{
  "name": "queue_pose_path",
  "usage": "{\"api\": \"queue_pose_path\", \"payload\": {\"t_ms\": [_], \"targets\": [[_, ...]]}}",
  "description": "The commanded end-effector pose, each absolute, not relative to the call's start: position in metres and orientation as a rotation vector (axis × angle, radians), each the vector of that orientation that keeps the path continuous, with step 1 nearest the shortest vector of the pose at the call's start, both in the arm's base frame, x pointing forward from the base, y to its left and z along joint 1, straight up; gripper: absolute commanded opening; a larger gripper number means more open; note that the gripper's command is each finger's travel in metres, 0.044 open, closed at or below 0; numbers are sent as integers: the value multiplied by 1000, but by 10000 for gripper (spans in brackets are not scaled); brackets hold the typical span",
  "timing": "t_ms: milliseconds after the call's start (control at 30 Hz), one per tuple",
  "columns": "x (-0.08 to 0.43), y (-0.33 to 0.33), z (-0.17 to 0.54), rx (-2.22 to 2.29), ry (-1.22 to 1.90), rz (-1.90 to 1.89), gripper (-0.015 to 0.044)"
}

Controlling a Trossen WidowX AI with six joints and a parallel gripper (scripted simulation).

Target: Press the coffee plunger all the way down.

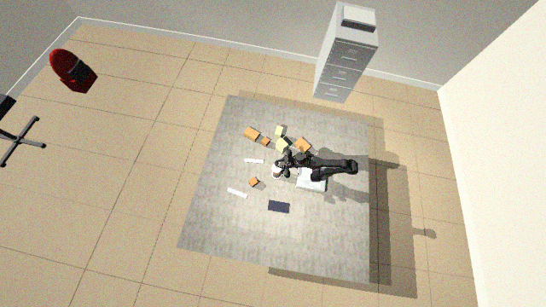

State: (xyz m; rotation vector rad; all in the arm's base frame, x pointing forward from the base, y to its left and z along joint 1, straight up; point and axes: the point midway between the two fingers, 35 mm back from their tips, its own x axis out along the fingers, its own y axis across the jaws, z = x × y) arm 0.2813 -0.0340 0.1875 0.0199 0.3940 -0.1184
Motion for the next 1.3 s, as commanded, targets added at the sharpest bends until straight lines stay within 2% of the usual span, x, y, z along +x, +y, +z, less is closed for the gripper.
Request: {"api": "queue_pose_path", "payload": {"t_ms": [0, 1267], "targets": [[276, -33, 143, 30, 508, -119, 119], [295, -36, 138, 30, 507, -119, 119]]}}
